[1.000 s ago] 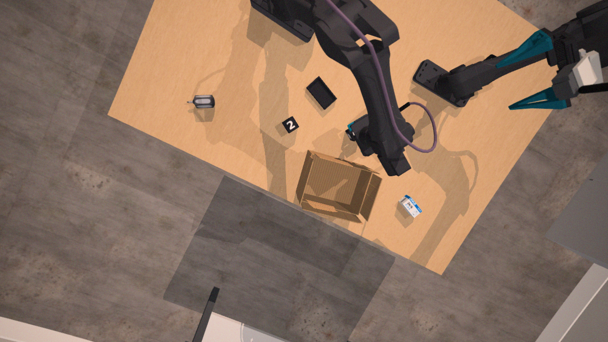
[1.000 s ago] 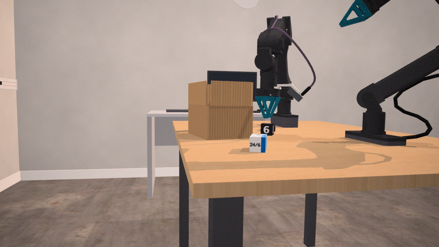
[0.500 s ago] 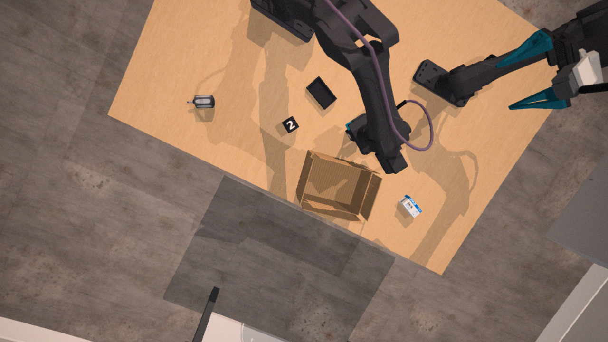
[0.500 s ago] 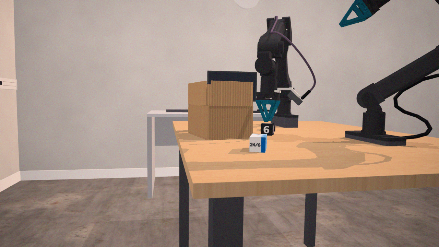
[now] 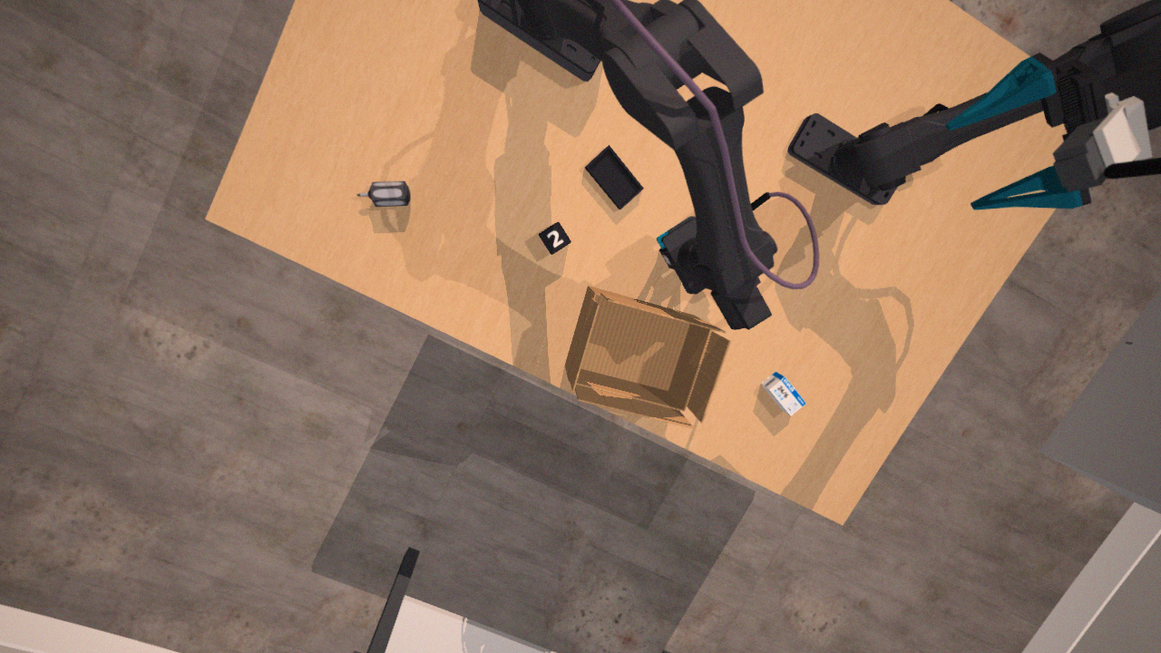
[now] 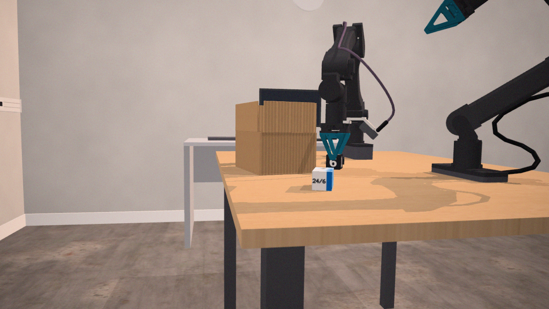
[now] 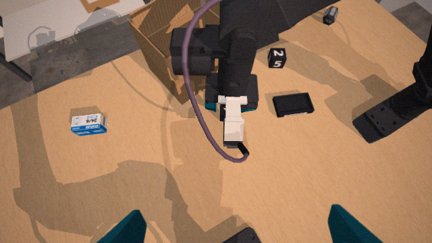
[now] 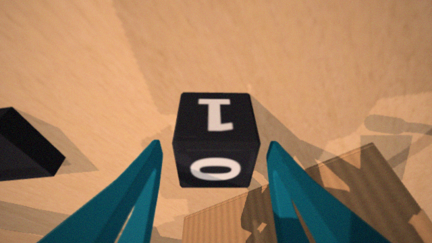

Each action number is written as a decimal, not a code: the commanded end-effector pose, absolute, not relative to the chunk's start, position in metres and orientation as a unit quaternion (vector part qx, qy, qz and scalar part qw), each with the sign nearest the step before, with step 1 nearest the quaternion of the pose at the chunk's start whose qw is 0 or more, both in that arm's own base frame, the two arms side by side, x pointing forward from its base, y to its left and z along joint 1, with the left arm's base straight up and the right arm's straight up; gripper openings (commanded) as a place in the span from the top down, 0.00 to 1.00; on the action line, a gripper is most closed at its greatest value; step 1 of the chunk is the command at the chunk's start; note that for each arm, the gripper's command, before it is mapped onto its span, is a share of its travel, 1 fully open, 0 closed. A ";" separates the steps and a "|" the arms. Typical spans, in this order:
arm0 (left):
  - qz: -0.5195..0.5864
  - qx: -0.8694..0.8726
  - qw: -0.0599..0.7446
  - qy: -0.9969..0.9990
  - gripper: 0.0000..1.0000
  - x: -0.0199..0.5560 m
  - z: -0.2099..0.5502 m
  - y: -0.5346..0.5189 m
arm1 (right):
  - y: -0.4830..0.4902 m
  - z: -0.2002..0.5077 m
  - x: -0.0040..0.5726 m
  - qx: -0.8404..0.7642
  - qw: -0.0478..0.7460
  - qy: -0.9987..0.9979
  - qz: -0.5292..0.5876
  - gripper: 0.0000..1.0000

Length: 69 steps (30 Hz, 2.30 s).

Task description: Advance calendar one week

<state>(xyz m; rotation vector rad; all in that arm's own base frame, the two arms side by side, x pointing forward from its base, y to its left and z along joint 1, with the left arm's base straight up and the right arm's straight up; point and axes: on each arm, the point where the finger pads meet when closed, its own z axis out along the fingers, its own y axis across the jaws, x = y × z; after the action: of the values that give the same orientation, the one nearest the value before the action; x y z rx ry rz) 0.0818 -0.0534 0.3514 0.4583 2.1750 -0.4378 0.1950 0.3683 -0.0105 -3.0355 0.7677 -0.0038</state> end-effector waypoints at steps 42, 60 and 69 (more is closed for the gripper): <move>-0.173 0.183 0.423 0.871 0.00 0.082 0.354 -0.054 | 0.370 0.003 0.197 -0.969 0.009 0.246 -0.002 0.65; -0.173 0.183 0.423 0.871 0.00 0.082 0.354 -0.054 | 0.378 0.007 0.202 -0.969 0.024 0.245 -0.006 0.65; -0.173 0.183 0.423 0.871 0.00 0.082 0.354 -0.054 | 0.366 -0.002 0.196 -0.970 0.008 0.245 -0.002 0.65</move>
<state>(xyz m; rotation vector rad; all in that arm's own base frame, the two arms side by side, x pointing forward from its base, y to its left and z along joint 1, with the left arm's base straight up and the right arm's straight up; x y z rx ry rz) 0.0818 -0.0534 0.3514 0.4583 2.1750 -0.4378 0.1951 0.3685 -0.0007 -3.0310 0.7664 -0.0057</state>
